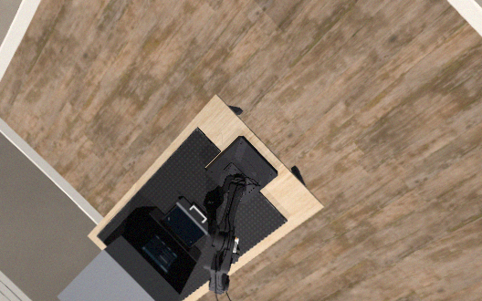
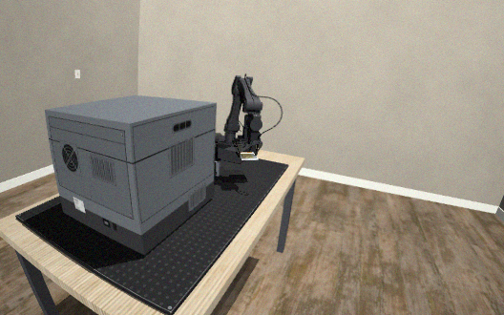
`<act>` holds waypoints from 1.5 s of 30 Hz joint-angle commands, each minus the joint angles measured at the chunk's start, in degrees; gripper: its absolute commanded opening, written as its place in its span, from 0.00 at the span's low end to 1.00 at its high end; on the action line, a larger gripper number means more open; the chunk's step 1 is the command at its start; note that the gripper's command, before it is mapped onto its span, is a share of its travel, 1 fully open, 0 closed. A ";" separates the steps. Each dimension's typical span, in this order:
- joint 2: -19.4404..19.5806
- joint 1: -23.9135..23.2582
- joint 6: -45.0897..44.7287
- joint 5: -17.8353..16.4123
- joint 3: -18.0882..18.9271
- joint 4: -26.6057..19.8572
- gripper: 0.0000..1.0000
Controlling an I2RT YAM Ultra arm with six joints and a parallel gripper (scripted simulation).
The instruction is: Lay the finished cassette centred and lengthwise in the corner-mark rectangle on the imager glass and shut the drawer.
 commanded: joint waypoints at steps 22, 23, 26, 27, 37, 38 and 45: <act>-3.93 -7.01 -23.19 0.77 -3.98 1.52 0.00; -4.15 -7.73 -25.74 0.79 -4.34 1.63 0.00; -4.73 -9.94 -33.49 0.68 -5.34 1.97 0.00; -4.90 -10.69 -36.11 0.68 -5.63 2.08 0.00; -5.80 -16.99 -57.83 0.61 -7.34 2.82 0.00; -5.85 -17.74 -60.43 0.67 -7.46 2.87 0.00; -5.31 -23.31 -76.60 0.71 -6.92 3.26 0.00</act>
